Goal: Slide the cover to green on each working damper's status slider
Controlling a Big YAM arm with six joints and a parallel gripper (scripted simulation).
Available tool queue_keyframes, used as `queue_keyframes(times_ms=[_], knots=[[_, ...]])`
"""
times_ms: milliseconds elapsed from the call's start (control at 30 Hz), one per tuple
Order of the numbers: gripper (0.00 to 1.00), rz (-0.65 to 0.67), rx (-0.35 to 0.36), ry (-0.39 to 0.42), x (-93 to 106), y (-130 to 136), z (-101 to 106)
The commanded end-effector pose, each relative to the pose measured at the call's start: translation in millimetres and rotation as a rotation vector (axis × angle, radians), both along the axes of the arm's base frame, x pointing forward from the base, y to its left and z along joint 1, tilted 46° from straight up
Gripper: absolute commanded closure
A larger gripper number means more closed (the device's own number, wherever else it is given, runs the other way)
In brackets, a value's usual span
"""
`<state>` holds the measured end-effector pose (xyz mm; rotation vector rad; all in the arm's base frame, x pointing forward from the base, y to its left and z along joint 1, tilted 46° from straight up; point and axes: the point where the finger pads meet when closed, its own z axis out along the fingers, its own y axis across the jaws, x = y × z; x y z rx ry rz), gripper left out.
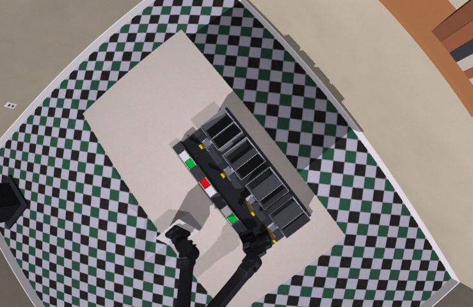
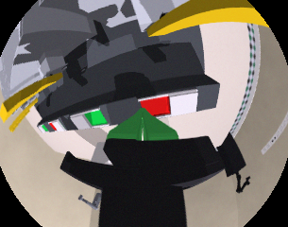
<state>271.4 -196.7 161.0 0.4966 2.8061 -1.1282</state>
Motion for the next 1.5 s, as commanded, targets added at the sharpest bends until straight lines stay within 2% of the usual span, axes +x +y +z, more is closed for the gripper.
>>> queue_keyframes(times_ms=[0,100,133,467,667,1167,1233,1267,1467], knots=[[1.00,-0.088,-0.022,-0.145,13.8,-10.2,26.5],[1.00,-0.101,-0.023,-0.159,13.6,-11.4,27.7],[1.00,-0.134,-0.026,-0.196,13.6,-13.5,30.9],[1.00,-0.264,-0.037,-0.318,9.4,-24.8,41.5],[1.00,-0.303,-0.041,-0.361,7.9,-27.8,46.3],[1.00,-0.522,-0.060,-0.576,-1.2,-44.9,66.1],[1.00,-0.522,-0.060,-0.576,-1.2,-44.9,66.1],[1.00,-0.553,-0.059,-0.613,-0.1,-45.9,68.4],[1.00,-0.631,-0.070,-0.688,-6.0,-53.5,76.5]])
